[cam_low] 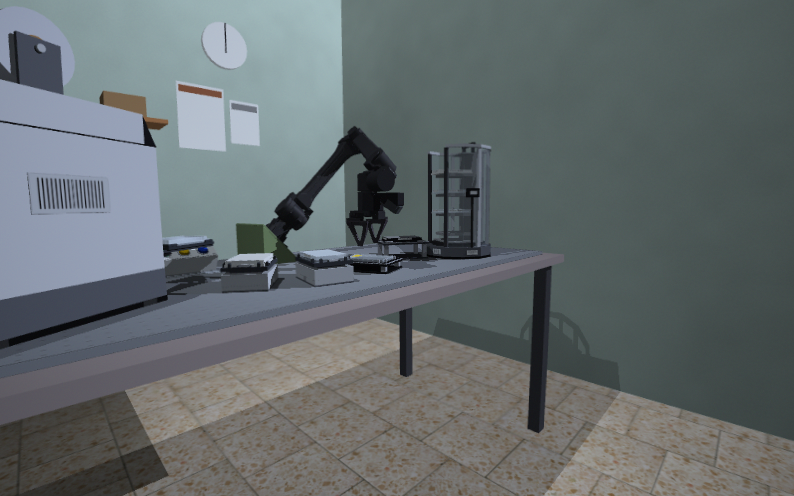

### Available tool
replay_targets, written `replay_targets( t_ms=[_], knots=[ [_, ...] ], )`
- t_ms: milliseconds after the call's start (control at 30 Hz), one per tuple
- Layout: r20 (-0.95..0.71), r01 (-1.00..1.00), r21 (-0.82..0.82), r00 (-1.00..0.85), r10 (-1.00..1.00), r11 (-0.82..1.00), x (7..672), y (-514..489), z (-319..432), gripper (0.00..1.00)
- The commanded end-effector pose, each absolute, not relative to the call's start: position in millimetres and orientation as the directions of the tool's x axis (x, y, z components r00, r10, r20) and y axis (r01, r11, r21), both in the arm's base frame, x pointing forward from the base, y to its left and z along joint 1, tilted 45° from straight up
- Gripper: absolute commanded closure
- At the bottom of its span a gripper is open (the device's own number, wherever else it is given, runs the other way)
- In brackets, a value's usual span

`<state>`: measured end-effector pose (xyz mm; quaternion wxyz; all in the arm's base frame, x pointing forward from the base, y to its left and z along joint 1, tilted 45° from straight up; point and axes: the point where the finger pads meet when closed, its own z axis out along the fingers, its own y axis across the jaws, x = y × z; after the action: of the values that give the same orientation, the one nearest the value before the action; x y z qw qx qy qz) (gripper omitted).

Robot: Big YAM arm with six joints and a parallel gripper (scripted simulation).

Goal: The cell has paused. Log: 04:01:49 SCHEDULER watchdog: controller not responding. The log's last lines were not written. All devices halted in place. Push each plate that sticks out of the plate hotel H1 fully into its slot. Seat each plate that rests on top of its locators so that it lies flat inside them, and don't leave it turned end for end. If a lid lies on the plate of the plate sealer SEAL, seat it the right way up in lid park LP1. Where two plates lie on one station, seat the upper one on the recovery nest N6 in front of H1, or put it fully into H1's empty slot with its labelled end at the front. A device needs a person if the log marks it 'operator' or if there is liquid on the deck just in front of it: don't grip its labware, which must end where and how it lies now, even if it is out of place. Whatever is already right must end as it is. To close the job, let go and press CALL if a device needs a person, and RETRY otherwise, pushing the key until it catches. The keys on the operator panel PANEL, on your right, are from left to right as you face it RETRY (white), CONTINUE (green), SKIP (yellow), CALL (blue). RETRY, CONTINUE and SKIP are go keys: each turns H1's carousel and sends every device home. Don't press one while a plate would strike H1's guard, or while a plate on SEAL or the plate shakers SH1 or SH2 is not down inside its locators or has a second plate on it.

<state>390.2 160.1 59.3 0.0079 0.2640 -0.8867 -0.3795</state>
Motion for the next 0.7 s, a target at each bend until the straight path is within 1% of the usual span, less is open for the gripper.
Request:
replay_targets(
  t_ms=[0, 133, 167, 667],
  knots=[
    [-0.253, -0.507, 0.648, -0.847, -0.468, 0.568, 414.1, 148.7, 82.6, 0.00],
    [-0.245, -0.509, 0.652, -0.842, -0.480, 0.561, 412.7, 154.8, 74.6, 0.00],
    [-0.225, -0.493, 0.662, -0.849, -0.477, 0.565, 403.7, 155.7, 70.7, 0.00],
    [-0.225, -0.493, 0.662, -0.849, -0.477, 0.565, 403.7, 155.7, 70.7, 0.00]
  ],
)
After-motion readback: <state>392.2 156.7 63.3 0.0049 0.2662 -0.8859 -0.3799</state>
